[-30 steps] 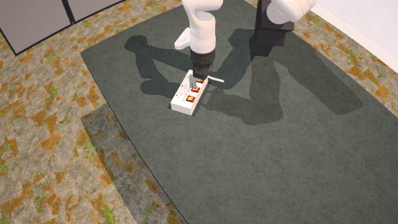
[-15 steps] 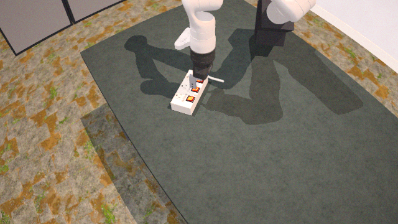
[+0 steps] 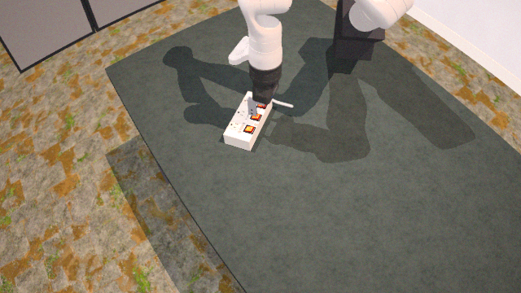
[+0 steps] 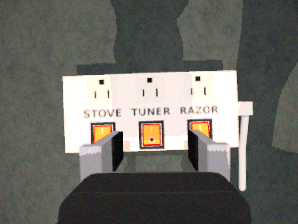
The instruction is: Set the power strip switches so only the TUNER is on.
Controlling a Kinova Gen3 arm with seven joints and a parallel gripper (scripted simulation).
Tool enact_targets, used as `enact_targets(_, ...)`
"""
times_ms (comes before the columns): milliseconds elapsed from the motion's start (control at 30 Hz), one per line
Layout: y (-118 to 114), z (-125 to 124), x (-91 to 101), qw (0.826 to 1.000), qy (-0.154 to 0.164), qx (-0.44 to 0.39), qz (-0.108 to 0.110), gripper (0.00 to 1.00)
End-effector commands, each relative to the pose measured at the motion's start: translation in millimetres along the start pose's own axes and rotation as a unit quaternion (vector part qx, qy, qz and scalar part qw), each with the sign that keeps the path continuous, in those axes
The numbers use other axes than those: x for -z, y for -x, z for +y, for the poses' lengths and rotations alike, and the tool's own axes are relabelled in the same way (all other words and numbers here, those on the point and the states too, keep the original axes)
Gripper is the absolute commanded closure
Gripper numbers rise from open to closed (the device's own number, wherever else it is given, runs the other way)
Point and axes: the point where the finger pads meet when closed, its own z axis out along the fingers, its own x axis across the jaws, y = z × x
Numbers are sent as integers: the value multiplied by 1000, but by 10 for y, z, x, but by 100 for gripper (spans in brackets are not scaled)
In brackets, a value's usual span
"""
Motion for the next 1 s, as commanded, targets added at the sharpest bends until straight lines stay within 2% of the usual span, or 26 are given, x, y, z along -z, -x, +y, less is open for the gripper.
enact_targets(0,1,-4,3,1000,-1,0,0,0)
enact_targets(700,-3,-7,16,1000,0,-5,0,0)
enact_targets(833,-37,-32,122,999,1,-43,1,0)
enact_targets(967,-87,-54,338,993,5,-119,1,0)
